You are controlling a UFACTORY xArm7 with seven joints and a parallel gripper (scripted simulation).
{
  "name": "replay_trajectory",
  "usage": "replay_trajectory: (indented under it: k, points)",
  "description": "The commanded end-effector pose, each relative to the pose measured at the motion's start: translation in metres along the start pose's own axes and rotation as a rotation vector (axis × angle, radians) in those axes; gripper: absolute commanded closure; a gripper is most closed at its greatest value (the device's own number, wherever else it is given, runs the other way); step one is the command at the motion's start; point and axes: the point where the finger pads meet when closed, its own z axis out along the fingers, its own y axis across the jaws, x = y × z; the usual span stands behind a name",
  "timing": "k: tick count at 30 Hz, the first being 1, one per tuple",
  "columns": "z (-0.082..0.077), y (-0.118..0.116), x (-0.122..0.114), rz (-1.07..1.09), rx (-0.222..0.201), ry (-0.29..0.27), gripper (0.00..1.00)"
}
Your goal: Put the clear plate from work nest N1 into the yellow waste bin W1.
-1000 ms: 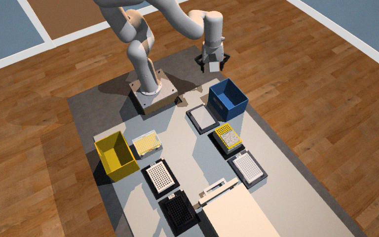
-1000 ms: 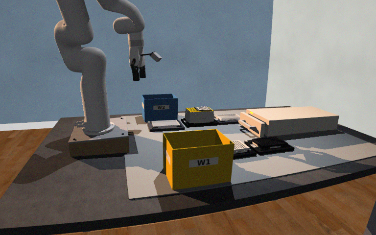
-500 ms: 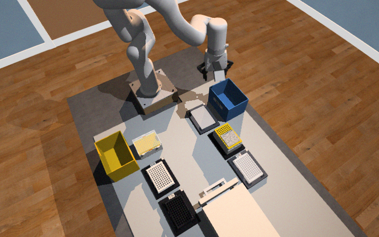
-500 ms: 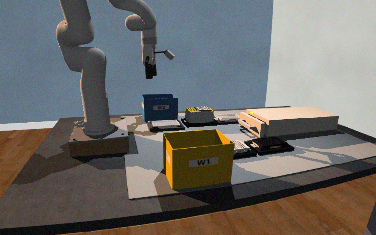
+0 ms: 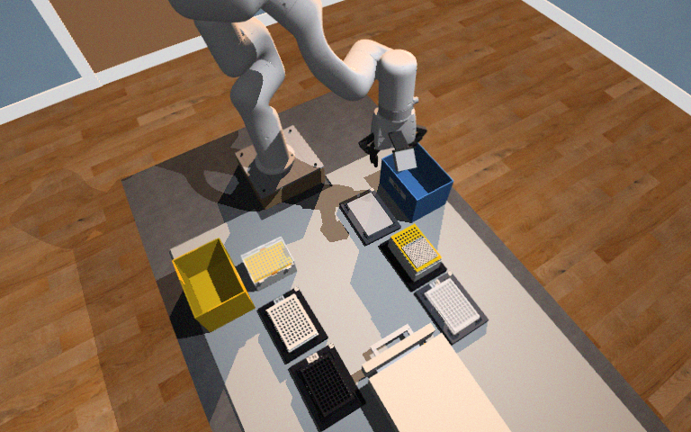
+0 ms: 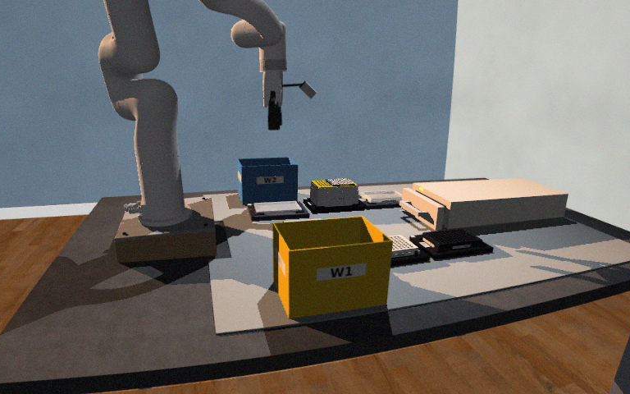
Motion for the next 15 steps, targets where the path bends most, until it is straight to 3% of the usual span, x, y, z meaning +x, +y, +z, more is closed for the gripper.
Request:
replay_trajectory:
  k: [1,15]
  points:
    - [-0.002,0.002,0.009,-0.036,0.003,-0.005,0.00]
    - [-0.006,0.038,0.068,-0.097,0.001,-0.012,0.00]
